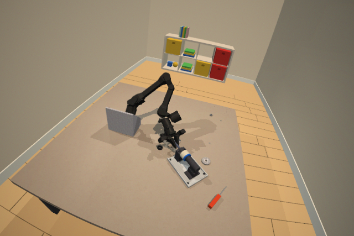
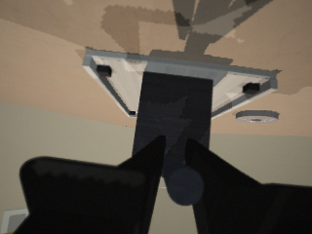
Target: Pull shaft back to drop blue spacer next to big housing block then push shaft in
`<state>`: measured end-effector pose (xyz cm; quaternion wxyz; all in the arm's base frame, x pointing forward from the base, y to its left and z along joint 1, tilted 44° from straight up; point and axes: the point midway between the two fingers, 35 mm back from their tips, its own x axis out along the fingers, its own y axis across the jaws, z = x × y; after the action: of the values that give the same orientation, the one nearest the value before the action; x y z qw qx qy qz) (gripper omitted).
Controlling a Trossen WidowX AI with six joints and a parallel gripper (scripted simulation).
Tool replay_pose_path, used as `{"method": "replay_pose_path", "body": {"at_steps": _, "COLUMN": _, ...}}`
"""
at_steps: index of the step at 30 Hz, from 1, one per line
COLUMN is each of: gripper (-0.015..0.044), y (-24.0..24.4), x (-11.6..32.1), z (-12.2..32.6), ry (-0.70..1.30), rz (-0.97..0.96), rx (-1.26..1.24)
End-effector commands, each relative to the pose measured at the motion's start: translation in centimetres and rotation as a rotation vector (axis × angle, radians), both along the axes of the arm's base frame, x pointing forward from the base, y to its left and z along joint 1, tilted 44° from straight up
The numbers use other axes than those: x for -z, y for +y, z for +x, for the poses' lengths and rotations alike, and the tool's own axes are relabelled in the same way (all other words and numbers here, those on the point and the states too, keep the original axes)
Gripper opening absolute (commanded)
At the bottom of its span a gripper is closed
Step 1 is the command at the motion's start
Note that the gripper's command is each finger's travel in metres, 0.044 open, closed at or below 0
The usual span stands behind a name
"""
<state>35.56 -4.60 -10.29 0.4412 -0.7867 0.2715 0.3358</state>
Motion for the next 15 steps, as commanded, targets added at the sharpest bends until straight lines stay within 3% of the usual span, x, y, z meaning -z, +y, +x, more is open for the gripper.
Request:
{"method": "replay_pose_path", "body": {"at_steps": 1, "gripper": 0.0000, "y": 0.02, "x": 0.05, "z": -0.12, "ry": 0.003, "rz": 0.002, "rx": 0.002}}
{"method": "replay_pose_path", "body": {"at_steps": 15, "gripper": 0.0000, "y": 0.11, "x": -0.02, "z": -0.24, "ry": 0.003, "rz": 0.002, "rx": 0.002}}
